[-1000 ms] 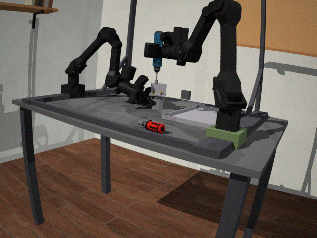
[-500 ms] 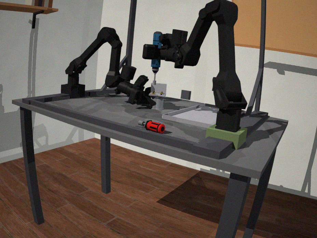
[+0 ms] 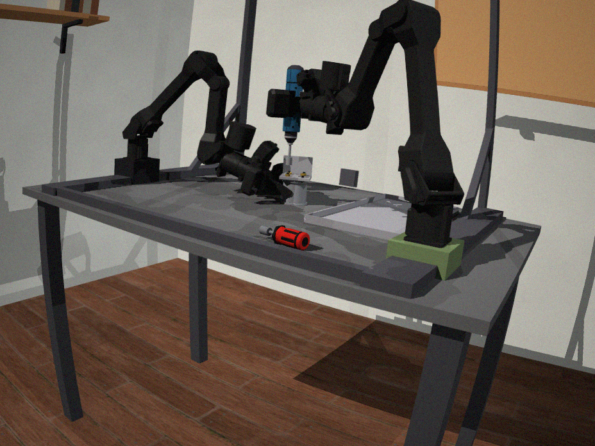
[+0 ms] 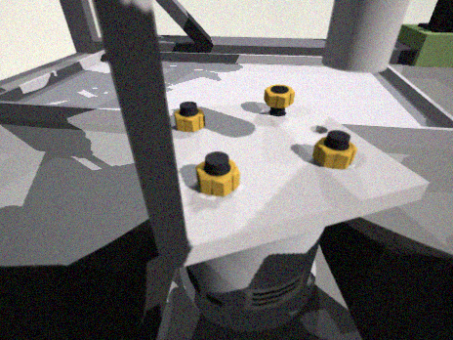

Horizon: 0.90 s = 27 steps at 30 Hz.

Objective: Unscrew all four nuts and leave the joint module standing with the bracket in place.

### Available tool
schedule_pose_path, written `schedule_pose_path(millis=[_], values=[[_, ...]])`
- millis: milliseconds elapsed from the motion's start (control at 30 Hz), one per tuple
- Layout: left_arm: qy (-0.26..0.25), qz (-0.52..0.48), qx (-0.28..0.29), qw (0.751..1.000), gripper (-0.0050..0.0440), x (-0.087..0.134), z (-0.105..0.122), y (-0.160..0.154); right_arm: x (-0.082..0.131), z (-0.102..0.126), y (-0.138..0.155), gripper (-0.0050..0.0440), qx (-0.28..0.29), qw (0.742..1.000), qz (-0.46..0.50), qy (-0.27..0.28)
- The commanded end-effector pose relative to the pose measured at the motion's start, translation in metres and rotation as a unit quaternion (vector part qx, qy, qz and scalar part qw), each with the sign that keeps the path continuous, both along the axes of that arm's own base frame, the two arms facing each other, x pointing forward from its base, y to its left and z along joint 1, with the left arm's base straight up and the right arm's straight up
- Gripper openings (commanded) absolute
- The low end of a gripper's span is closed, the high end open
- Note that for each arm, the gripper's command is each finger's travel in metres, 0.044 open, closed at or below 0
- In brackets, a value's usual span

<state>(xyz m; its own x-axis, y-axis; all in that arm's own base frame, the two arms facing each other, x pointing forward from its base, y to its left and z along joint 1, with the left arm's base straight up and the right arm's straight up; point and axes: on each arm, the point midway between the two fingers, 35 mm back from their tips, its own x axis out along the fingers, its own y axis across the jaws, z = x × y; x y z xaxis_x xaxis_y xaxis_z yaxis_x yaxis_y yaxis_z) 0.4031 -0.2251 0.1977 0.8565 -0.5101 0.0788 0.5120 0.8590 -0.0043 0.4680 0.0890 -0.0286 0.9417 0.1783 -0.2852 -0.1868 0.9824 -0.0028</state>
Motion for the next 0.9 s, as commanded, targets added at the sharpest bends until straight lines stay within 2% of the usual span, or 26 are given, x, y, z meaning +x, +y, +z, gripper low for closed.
schedule_pose_path(millis=[0, 267, 367, 467, 633, 867], values=[[-0.037, 0.000, -0.021, 0.999, 0.0162, 0.001, 0.031, -0.001, 0.005, 0.015, 0.001, 0.0242, 0.005, 1.000, 0.000, -0.018], [-0.037, 0.000, -0.021, 0.999, 0.0162, 0.001, 0.030, -0.001, 0.005, 0.015, 0.001, 0.0242, 0.005, 1.000, 0.000, -0.018], [-0.022, -0.001, -0.013, 1.000, 0.0162, 0.000, 0.007, 0.001, 0.005, 0.015, 0.001, 0.0242, 0.005, 1.000, 0.000, -0.018], [-0.022, 0.000, -0.013, 1.000, 0.0162, 0.001, -0.001, 0.002, 0.005, 0.015, 0.001, 0.0242, 0.005, 1.000, 0.000, -0.018], [-0.032, -0.001, -0.018, 0.999, 0.0162, 0.001, 0.009, 0.001, 0.005, 0.015, 0.001, 0.0242, 0.005, 1.000, 0.000, -0.018], [-0.032, -0.001, -0.018, 0.999, 0.0162, 0.001, 0.009, 0.001, 0.005, 0.015, 0.001, 0.0242, 0.005, 1.000, 0.000, -0.018]])
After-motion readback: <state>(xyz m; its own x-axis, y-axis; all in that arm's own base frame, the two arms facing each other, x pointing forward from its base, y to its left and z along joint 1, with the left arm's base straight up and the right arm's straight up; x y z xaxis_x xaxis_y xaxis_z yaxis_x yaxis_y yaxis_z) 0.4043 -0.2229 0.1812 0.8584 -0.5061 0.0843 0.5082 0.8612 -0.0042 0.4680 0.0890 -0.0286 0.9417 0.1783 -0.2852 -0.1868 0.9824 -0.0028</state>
